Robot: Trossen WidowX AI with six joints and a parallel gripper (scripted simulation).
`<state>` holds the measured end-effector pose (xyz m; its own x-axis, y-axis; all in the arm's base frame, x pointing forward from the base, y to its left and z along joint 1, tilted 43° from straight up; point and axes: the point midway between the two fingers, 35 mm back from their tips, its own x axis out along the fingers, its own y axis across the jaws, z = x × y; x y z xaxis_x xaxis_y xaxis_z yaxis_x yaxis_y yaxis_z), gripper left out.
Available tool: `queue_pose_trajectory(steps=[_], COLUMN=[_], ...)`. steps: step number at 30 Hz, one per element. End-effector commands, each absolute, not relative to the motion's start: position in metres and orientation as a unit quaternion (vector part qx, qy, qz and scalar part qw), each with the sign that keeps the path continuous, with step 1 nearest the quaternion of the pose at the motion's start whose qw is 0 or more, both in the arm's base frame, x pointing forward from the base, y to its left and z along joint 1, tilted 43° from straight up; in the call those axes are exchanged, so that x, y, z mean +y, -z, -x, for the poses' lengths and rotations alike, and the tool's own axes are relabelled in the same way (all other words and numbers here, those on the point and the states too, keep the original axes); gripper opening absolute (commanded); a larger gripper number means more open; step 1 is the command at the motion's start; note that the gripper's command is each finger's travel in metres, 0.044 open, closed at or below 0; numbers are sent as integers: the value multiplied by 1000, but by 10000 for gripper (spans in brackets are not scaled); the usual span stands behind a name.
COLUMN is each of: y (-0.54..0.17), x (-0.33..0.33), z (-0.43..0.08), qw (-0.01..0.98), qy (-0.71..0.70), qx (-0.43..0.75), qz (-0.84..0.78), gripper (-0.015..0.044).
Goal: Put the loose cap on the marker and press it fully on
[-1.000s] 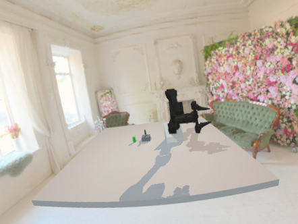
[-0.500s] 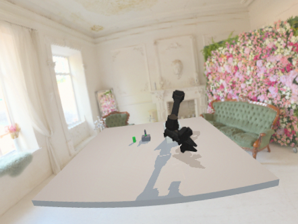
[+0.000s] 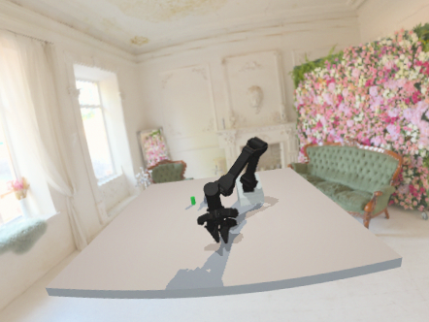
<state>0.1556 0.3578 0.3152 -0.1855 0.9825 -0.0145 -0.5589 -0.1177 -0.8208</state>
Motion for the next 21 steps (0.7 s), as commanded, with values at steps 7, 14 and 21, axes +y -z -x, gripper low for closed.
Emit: queue_pose_trajectory(steps=[7, 14, 21], y=[-257, -188, -120], x=[332, 278, 199], z=[-267, -340, -391], qw=[663, 722, 761], qy=[-665, -632, -569], qx=[-156, 37, 235], qz=[308, 280, 207], gripper=[234, 234, 234])
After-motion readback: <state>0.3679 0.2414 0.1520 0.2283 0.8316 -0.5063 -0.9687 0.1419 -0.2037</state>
